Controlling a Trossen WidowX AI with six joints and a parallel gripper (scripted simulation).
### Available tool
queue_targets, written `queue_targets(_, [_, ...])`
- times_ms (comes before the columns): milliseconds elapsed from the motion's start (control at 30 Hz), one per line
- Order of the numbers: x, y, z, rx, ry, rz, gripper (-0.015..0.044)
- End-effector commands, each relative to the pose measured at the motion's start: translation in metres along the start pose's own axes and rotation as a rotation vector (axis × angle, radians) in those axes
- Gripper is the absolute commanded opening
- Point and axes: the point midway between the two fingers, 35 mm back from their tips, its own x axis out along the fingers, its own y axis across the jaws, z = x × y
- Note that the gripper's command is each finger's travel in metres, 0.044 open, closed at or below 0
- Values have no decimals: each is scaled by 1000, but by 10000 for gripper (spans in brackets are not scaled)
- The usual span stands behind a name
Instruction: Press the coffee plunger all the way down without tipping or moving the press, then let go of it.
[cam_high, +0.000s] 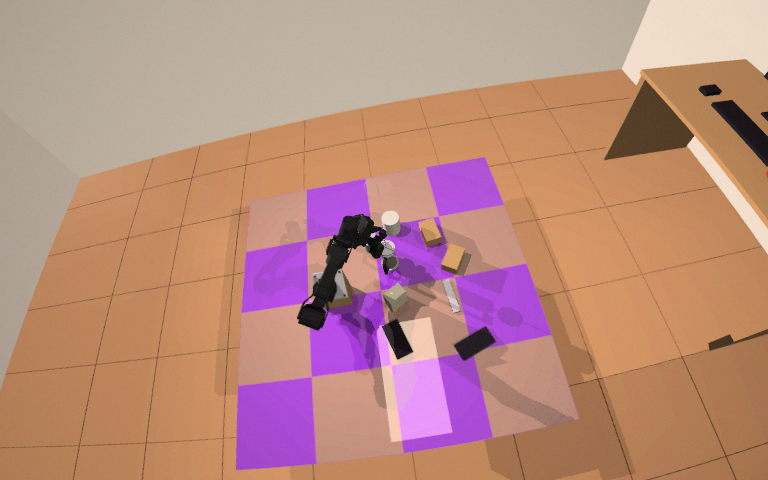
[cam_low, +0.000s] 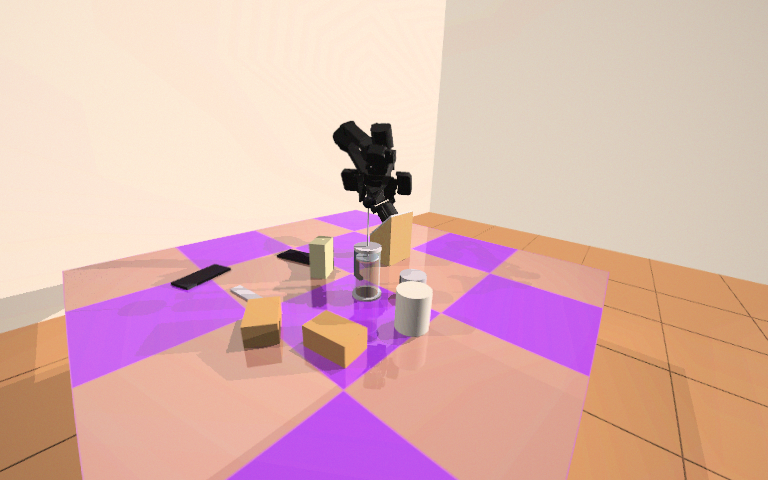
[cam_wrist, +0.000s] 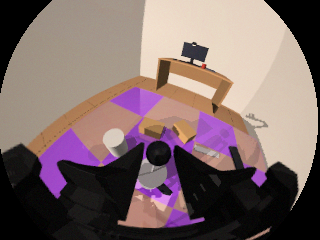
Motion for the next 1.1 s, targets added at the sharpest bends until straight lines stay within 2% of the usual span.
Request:
queue_targets(0, [0, 0, -1, -4, 2, 3, 121])
queue_targets(1067, [26, 5, -28, -3, 5, 6, 121])
